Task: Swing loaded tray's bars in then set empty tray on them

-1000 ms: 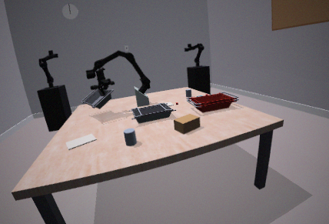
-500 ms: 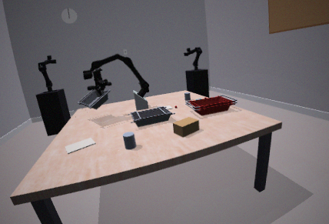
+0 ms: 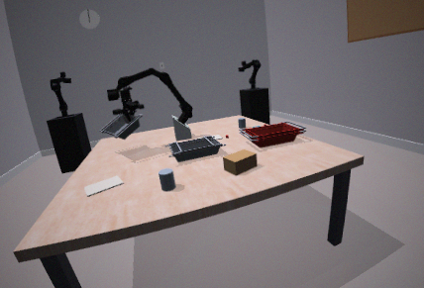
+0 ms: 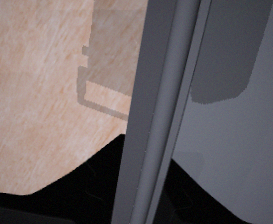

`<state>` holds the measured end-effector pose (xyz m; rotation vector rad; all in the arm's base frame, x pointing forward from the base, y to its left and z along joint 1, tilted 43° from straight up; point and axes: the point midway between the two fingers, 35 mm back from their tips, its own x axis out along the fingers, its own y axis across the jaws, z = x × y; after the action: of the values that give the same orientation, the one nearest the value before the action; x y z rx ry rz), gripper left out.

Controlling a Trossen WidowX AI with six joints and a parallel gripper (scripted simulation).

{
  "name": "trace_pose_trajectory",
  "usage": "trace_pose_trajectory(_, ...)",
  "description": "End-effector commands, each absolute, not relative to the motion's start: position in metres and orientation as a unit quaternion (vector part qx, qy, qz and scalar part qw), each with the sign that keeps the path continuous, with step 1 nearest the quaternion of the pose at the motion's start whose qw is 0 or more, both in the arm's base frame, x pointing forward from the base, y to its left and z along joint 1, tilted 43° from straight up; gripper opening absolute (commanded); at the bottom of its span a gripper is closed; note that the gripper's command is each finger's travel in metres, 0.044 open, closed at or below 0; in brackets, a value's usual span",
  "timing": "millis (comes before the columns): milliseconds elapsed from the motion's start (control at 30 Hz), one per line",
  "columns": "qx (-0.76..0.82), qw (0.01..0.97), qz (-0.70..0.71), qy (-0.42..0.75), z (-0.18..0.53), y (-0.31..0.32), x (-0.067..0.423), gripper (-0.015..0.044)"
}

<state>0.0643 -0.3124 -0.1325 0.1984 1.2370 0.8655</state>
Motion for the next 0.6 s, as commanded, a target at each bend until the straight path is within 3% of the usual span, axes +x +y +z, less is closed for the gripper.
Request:
trace_pose_trajectory(0,0.08,0.726,0.386,0.563,-0.13,-0.319,0.064,0.0)
trace_pose_trajectory(267,0.076,0.726,0.388,0.562,-0.128,-0.319,0.068,0.0)
trace_pose_trajectory(567,0.025,0.729,0.413,0.545,-0.101,-0.315,0.11,0.0)
